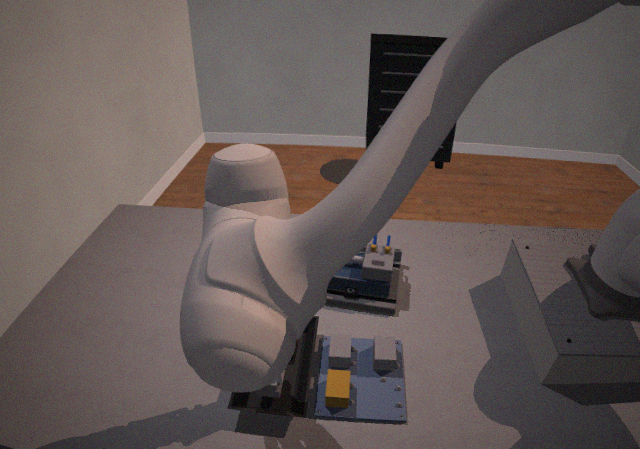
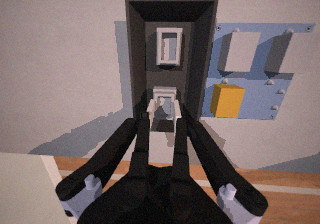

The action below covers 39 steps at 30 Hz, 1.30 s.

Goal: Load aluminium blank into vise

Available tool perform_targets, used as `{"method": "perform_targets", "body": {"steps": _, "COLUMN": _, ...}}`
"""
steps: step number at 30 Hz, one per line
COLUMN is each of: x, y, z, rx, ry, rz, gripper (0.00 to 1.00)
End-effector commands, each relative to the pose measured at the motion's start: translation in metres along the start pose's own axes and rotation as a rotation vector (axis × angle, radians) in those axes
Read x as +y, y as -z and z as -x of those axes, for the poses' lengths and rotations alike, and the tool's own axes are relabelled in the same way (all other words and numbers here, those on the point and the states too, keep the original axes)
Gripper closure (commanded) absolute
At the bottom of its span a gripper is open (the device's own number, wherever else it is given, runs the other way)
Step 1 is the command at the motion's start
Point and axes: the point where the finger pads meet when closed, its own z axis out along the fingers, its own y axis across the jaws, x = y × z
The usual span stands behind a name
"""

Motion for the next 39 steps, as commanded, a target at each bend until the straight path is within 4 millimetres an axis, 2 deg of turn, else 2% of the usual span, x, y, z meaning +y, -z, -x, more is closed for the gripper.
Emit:
{"method": "perform_targets", "body": {"steps": 1, "x": 0.0044, "y": -0.0056, "z": 0.0021, "rx": -0.001, "ry": 0.005, "rz": 0.003, "gripper": 1.00}}
{"method": "perform_targets", "body": {"steps": 39, "x": 0.0075, "y": -0.0092, "z": 0.0039, "rx": -0.001, "ry": 0.005, "rz": 0.003, "gripper": 1.00}}
